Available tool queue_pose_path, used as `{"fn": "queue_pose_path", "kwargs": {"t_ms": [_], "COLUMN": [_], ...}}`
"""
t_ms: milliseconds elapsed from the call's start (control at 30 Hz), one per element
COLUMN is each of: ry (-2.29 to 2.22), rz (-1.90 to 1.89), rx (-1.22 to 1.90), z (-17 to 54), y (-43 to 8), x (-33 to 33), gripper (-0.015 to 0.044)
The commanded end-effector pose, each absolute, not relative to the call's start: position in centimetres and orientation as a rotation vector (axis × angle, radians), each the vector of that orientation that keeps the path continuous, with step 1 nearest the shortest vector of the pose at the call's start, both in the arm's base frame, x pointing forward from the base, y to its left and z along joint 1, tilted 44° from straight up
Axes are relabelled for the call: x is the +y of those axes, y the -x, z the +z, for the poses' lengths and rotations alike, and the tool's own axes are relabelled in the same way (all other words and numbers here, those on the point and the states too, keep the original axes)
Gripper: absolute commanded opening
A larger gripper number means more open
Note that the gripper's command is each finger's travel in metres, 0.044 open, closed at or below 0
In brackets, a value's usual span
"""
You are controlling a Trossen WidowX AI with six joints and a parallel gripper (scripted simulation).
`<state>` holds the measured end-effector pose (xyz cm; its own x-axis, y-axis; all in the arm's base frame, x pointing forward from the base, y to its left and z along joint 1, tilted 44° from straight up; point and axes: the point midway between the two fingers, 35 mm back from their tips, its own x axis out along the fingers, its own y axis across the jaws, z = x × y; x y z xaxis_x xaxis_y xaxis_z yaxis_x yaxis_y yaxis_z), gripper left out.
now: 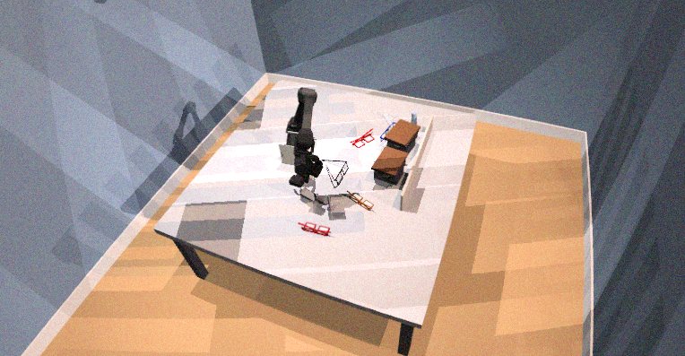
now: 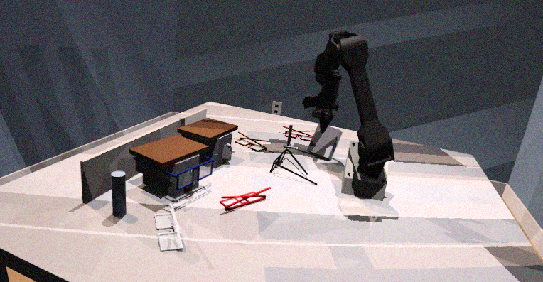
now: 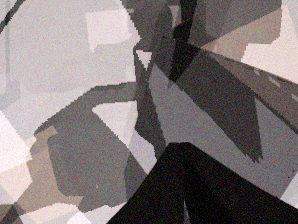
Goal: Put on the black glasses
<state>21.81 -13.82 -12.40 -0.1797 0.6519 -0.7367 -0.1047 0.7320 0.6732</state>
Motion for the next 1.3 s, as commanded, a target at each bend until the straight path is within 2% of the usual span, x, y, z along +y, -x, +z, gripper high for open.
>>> {"fn": "queue_pose_path", "kwargs": {"t_ms": [0,267,433,700,1133,1267], "ry": [-0.447,-0.45,-0.45,-0.443,-0.427,-0.101], "rz": [0.721,0.723,0.723,0.715,0.731,1.033], "rx": [1.628,1.629,1.629,1.622,1.613,1.409], "z": [-12.4,-5.2,-5.0,-5.6,-5.6,-4.2], "y": [-21.7,-22.3,-22.3,-22.5,-22.6,-25.6], "x": [-14.0,-14.2,-14.2,-14.4,-14.2,-9.6], "gripper": [0.0,0.0,0.0,0.02,0.02,0.02]}}
